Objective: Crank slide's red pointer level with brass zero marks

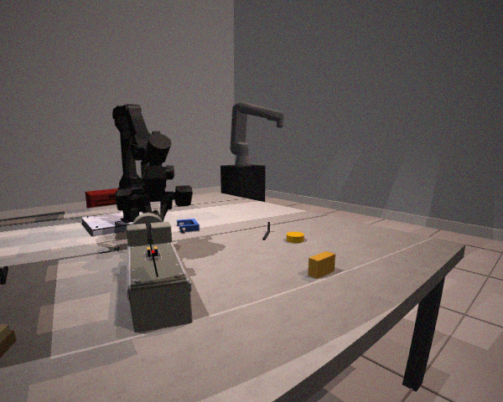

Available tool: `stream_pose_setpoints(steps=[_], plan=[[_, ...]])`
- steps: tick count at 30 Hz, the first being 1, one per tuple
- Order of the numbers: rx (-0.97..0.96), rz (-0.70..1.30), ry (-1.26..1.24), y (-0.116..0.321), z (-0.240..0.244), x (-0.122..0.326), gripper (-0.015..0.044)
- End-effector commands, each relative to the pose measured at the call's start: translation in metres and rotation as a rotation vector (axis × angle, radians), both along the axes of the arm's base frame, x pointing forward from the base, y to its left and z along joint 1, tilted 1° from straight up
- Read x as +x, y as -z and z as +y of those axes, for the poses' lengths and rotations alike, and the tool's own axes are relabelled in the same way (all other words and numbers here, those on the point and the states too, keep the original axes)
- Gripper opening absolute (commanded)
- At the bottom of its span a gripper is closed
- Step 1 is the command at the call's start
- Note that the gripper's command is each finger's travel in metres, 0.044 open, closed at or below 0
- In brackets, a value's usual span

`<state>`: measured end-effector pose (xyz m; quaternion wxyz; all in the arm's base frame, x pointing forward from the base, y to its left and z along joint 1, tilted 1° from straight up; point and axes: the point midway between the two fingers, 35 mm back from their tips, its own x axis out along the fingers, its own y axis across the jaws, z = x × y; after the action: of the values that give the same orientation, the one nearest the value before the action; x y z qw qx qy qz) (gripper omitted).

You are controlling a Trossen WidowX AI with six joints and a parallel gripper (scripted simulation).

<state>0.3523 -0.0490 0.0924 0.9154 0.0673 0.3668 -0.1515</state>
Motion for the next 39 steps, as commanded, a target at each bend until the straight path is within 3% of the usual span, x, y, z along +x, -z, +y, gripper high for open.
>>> stream_pose_setpoints(steps=[1, 39], plan=[[0.009, 0.009, -0.013, 0.007, 0.005, 0.002, 0.0], [0.009, 0.01, -0.013, 0.034, 0.004, 0.002, 0.0]])
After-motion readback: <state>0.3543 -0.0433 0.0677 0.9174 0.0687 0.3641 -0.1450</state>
